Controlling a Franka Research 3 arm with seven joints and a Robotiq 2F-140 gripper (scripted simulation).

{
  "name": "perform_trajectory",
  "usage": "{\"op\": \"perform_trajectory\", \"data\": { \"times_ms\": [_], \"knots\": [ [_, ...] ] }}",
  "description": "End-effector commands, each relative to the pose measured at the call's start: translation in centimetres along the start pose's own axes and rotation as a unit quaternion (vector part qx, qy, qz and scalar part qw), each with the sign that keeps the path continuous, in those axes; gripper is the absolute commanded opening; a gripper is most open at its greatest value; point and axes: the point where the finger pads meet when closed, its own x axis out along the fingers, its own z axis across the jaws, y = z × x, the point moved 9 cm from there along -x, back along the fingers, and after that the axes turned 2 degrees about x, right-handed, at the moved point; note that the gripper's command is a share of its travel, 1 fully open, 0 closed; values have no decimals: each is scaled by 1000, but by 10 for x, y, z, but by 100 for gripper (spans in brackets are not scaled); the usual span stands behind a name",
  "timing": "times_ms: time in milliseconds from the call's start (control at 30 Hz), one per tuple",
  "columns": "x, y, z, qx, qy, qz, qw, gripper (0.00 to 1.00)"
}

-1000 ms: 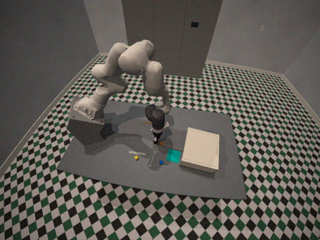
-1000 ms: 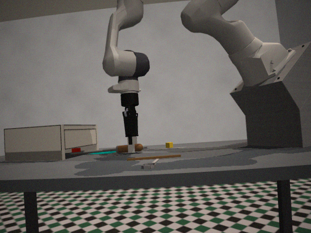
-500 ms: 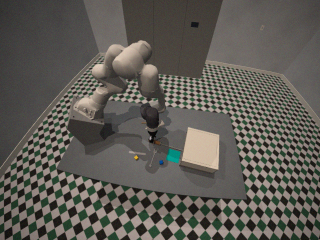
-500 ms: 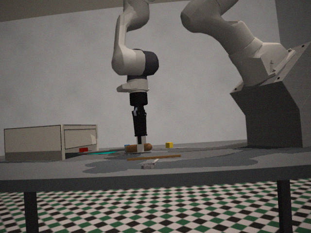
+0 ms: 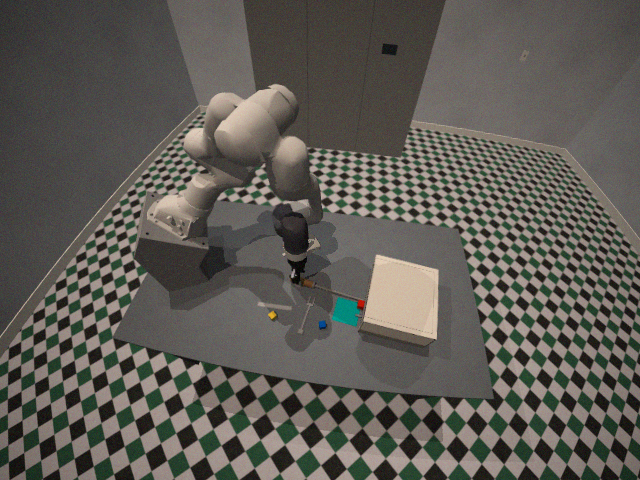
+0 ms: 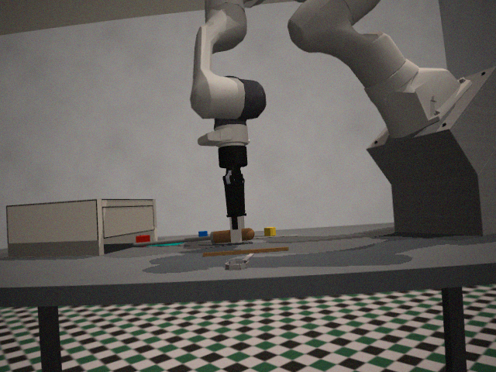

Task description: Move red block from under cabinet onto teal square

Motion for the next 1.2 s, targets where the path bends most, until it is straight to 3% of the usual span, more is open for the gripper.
{"op": "perform_trajectory", "data": {
  "times_ms": [0, 567, 1167],
  "knots": [
    [-1, -7, 3, -6, -5, 4, 1000, 0],
    [-1, -26, 4, -6, -5, 4, 1000, 0],
    [-1, -30, 4, -6, -5, 4, 1000, 0]
  ]
}}
